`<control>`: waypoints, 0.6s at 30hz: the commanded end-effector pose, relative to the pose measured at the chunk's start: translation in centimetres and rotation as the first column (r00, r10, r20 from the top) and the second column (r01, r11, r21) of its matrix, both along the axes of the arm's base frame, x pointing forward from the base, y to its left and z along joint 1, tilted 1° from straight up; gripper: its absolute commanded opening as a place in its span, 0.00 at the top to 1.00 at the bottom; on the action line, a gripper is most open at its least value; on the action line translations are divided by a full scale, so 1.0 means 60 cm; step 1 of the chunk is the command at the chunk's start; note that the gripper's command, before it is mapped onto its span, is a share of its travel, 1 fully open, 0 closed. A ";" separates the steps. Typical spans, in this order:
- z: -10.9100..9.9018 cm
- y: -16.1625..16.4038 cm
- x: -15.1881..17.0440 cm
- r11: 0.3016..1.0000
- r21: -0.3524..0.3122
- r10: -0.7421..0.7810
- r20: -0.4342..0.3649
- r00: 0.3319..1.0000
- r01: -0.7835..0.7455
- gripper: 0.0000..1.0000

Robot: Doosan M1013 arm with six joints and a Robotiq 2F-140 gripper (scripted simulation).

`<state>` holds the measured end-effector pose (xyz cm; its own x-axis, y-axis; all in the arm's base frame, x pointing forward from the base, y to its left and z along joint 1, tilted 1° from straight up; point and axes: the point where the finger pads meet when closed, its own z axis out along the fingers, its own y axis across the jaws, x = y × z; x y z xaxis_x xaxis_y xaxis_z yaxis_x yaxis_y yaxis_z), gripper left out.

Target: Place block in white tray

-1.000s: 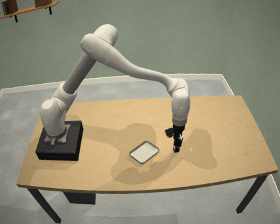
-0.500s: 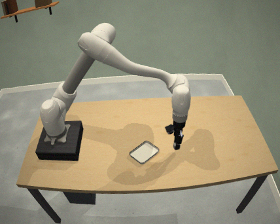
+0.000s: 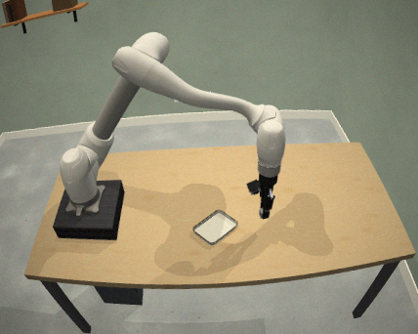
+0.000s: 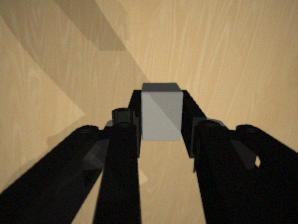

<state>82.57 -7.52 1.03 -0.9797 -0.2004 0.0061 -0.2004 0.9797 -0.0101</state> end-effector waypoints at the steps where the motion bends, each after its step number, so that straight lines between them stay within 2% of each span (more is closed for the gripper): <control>1: 0.005 0.000 0.001 1.000 0.000 0.000 0.002 1.000 0.000 0.90; 18: 0.005 0.000 -0.002 1.000 0.000 0.000 0.002 1.000 0.000 0.90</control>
<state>82.57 -7.52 1.18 -0.9797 -0.2004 0.0061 -0.2005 0.9797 -0.0101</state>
